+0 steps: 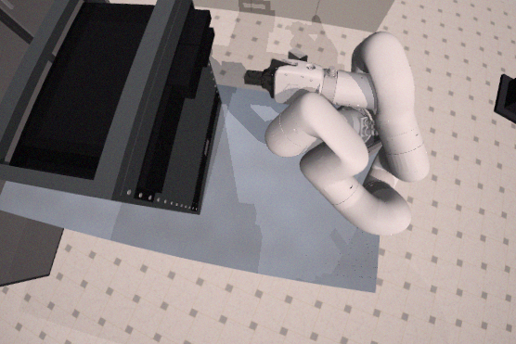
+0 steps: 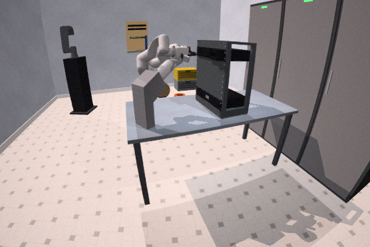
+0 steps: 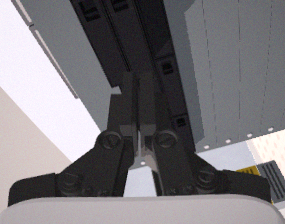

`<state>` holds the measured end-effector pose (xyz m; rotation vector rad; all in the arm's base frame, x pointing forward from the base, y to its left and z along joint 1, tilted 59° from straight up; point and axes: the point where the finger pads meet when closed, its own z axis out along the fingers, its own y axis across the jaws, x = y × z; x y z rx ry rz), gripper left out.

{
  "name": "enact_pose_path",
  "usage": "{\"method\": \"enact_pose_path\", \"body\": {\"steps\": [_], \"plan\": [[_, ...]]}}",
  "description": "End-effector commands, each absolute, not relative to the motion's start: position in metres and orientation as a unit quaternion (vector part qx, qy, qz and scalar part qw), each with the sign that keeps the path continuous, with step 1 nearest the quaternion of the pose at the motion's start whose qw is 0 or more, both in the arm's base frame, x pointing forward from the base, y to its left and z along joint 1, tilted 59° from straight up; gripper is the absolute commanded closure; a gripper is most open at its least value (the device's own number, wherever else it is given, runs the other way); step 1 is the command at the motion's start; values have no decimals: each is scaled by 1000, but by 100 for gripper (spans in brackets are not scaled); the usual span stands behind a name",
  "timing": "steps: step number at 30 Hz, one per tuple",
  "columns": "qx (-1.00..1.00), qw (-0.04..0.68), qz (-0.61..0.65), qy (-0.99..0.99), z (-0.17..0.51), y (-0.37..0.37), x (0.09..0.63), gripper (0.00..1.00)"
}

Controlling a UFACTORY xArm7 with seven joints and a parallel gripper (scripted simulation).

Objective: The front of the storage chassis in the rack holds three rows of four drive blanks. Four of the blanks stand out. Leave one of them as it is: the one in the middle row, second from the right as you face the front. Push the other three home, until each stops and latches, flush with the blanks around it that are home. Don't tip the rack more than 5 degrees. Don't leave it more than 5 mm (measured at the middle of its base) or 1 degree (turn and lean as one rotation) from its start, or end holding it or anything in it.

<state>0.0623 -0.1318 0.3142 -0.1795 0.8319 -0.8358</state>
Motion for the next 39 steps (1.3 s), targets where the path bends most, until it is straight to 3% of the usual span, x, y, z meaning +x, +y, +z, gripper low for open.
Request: {"method": "enact_pose_path", "body": {"steps": [1, 4, 5, 39], "plan": [[-109, 792, -498, 337, 334, -135, 38, 100], [-109, 792, -498, 337, 334, -135, 38, 100], [-85, 827, -394, 392, 314, -132, 62, 100], [-68, 828, -382, 405, 307, -140, 70, 100]]}}
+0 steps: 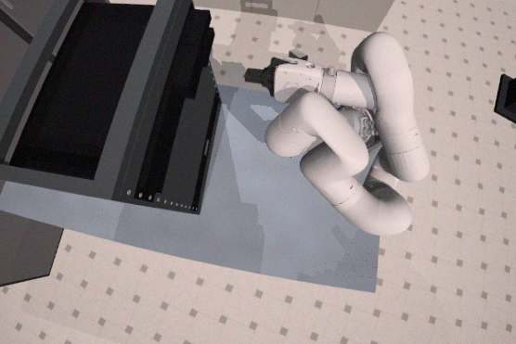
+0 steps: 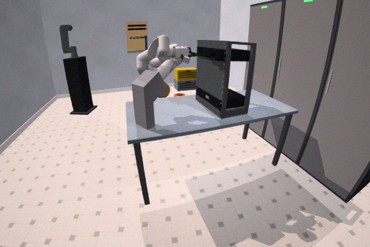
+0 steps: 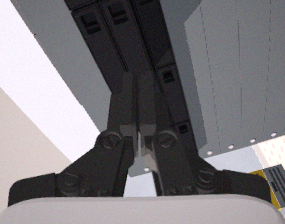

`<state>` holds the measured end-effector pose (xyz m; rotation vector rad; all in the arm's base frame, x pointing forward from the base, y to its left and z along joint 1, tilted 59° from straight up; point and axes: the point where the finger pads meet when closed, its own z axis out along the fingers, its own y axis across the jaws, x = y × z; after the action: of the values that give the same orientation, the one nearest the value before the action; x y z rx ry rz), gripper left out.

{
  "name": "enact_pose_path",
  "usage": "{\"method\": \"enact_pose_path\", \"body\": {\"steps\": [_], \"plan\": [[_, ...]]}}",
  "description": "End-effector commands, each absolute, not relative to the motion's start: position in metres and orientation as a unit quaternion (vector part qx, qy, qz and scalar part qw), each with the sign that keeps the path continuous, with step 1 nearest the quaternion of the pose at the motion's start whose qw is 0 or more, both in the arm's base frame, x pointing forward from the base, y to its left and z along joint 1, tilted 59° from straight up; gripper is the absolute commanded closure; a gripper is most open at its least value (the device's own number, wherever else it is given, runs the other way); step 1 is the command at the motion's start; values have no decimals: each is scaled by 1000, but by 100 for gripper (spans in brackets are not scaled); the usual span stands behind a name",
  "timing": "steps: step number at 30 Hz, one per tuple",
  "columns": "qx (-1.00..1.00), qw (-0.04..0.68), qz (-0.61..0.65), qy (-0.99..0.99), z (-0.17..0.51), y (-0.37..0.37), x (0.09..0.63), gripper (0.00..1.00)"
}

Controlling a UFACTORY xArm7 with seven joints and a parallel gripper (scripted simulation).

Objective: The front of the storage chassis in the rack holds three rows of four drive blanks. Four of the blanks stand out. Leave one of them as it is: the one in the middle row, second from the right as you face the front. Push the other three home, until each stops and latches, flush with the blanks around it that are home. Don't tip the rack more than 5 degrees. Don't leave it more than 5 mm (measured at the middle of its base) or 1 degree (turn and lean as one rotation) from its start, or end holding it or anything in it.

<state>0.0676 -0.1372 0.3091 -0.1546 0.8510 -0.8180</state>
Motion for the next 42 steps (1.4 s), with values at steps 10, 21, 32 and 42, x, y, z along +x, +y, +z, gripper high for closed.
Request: {"method": "enact_pose_path", "body": {"steps": [10, 21, 32, 42], "plan": [[-48, 827, -367, 422, 297, -148, 80, 100], [4, 814, -384, 435, 285, -170, 62, 100], [49, 787, -409, 460, 271, -186, 41, 100], [92, 744, -414, 516, 244, -197, 24, 100]]}}
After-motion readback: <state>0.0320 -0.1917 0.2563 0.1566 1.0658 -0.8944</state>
